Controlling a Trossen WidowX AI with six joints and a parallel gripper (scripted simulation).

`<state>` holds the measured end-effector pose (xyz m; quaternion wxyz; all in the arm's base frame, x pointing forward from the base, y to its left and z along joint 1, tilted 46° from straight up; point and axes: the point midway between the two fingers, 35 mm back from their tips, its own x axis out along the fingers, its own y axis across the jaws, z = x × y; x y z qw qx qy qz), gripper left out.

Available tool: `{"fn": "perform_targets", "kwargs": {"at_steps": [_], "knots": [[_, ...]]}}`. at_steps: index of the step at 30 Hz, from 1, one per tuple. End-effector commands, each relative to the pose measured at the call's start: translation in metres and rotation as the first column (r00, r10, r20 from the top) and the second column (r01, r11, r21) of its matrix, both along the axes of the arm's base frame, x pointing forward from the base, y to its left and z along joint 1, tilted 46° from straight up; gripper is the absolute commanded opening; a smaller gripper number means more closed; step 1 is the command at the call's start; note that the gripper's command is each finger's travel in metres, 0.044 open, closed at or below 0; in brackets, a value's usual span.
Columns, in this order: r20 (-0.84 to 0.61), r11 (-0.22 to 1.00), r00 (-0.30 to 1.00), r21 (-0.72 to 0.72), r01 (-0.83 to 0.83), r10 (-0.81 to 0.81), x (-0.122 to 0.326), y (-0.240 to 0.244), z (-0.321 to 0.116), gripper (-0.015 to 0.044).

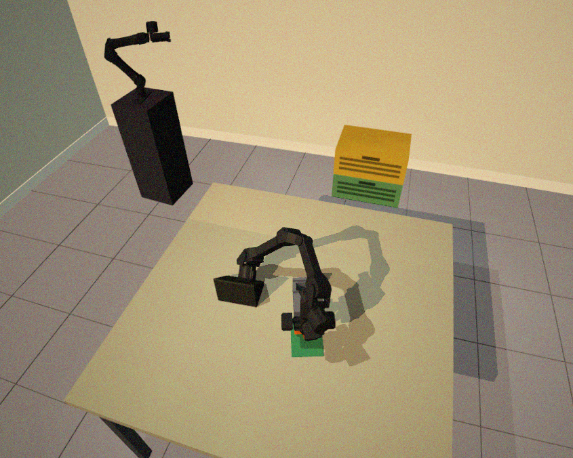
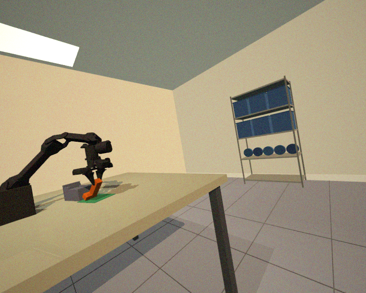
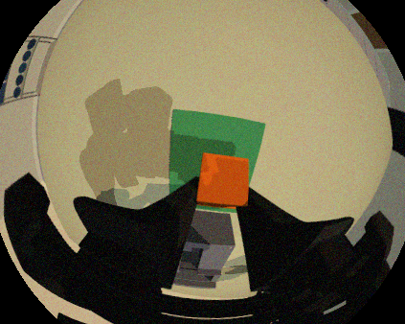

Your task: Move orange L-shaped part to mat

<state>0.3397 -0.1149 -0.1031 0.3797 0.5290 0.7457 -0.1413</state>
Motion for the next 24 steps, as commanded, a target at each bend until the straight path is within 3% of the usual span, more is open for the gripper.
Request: {"fn": "perform_targets", "kwargs": {"at_steps": [1, 5, 15, 20, 24], "knots": [[-0.002, 1.000, 1.000, 0.002, 0.009, -0.009, -0.001, 0.000, -0.001, 0.0000], [-0.001, 1.000, 1.000, 0.000, 0.002, -0.002, -0.001, 0.000, -0.001, 0.0000], [-0.001, 1.000, 1.000, 0.000, 0.003, -0.003, 0.000, -0.001, 0.001, 0.0262], [-0.004, 0.999, 1.000, -0.011, 0.030, -0.030, 0.008, -0.028, 0.027, 0.0394], [-0.008, 0.998, 0.998, -0.022, 0.062, -0.062, 0.011, -0.057, 0.059, 0.0400]]}}
